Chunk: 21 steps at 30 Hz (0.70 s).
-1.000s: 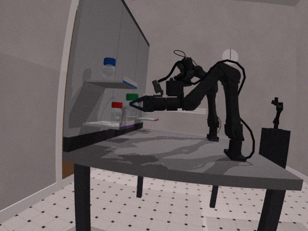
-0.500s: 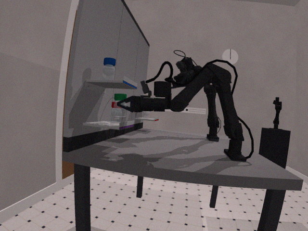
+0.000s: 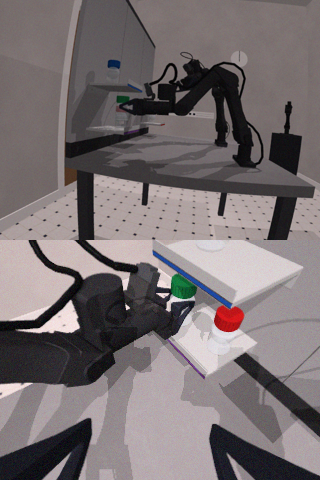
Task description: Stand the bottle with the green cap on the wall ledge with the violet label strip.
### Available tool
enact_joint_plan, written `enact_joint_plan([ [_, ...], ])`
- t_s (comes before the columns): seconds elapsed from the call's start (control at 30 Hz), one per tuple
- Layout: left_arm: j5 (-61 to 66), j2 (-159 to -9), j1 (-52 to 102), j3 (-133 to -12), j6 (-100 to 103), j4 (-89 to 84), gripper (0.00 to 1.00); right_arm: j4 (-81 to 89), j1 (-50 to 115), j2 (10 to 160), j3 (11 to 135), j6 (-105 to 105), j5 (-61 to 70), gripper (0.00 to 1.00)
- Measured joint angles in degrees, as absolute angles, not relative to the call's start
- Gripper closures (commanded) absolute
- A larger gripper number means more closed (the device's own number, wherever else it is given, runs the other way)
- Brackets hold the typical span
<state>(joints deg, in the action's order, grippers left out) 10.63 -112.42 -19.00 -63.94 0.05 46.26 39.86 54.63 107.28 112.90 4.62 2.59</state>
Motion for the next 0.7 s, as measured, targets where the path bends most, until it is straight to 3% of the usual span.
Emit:
enact_joint_plan([
  [0.7, 10.1, -117.6, -18.6, -63.2, 0.0, 53.5, 0.48, 39.9, 54.6, 107.3, 112.9, 4.6, 2.6, 0.11],
])
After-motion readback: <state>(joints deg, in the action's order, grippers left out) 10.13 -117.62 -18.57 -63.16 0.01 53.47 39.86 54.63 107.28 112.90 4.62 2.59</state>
